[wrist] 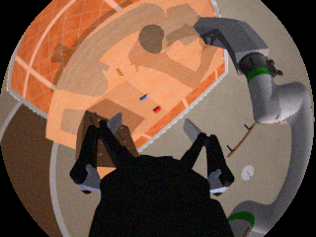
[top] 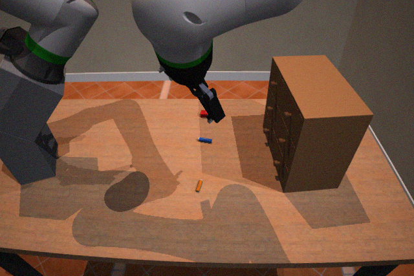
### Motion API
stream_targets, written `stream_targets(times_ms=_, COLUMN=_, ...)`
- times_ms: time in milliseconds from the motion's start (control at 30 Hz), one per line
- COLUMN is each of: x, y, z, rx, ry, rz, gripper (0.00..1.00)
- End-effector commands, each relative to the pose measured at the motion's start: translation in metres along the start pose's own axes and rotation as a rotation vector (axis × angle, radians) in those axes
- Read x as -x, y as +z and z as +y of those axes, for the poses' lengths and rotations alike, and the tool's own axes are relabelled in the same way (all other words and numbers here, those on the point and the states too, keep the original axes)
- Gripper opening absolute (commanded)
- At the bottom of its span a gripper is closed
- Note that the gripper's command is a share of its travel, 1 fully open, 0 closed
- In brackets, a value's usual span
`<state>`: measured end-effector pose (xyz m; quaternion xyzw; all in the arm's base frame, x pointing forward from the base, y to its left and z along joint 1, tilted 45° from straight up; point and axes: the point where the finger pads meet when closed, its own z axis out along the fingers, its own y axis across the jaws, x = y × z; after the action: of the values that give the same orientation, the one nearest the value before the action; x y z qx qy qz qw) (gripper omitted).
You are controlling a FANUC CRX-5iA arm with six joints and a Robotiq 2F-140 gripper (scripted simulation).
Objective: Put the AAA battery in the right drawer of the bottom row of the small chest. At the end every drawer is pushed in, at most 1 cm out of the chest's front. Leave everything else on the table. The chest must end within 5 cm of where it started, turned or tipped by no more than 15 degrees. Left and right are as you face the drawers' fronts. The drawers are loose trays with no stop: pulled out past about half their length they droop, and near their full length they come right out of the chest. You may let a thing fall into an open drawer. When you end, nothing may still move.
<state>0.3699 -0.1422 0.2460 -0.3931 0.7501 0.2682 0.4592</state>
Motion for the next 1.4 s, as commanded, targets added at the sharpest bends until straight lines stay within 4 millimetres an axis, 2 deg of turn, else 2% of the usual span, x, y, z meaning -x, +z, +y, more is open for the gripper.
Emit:
stream_targets(times_ms=0, x=0.005, y=-0.001, z=0.005, rx=-0.091, ry=-0.182, rz=0.141, gripper=1.0)
stream_targets(times_ms=167, x=0.012, y=-0.015, z=0.01, rx=-0.168, ry=-0.411, rz=0.299, gripper=1.0)
stream_targets(times_ms=233, x=0.012, y=-0.015, z=0.01, rx=-0.168, ry=-0.411, rz=0.299, gripper=1.0)
stream_targets(times_ms=433, x=0.027, y=-0.043, z=0.013, rx=-0.267, ry=-0.726, rz=0.511, gripper=1.0)
stream_targets(times_ms=567, x=0.032, y=-0.051, z=0.014, rx=-0.29, ry=-0.799, rz=0.56, gripper=1.0)
stream_targets(times_ms=1100, x=0.032, y=-0.051, z=0.014, rx=-0.296, ry=-0.791, rz=0.562, gripper=1.0)
stream_targets(times_ms=1200, x=0.029, y=-0.046, z=0.009, rx=-0.319, ry=-0.706, rz=0.544, gripper=1.0)
stream_targets(times_ms=1300, x=0.024, y=-0.035, z=0.001, rx=-0.364, ry=-0.529, rz=0.507, gripper=1.0)
stream_targets(times_ms=1367, x=0.024, y=-0.035, z=0.001, rx=-0.364, ry=-0.529, rz=0.507, gripper=1.0)
